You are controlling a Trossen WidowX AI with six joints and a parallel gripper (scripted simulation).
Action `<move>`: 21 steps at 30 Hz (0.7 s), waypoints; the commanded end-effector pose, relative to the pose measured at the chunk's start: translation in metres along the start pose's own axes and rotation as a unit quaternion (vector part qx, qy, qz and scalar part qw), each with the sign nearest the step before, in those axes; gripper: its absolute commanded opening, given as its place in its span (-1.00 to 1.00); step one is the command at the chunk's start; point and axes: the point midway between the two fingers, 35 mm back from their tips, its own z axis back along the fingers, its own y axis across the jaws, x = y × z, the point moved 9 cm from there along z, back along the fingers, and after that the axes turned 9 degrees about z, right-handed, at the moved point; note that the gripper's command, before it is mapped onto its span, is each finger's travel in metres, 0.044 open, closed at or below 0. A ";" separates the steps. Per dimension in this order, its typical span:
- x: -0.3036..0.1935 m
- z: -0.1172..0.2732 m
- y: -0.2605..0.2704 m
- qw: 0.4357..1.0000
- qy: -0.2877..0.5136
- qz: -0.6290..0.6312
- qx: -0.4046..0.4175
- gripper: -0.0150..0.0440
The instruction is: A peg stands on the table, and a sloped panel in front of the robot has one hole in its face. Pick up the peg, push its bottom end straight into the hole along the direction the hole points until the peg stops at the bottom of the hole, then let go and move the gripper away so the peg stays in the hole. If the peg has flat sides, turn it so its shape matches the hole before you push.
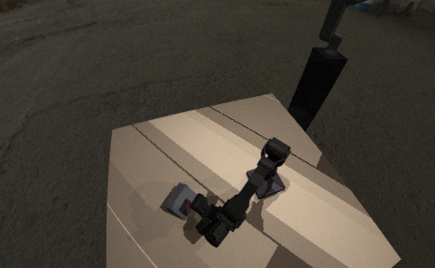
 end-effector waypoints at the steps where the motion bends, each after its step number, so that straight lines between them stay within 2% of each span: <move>1: 0.000 -0.005 0.001 1.000 0.002 0.004 -0.001 -0.49; 15: -0.001 -0.022 0.002 1.000 0.002 0.004 -0.002 -0.49; 21: 0.000 -0.019 -0.001 1.000 0.000 -0.002 -0.004 -0.49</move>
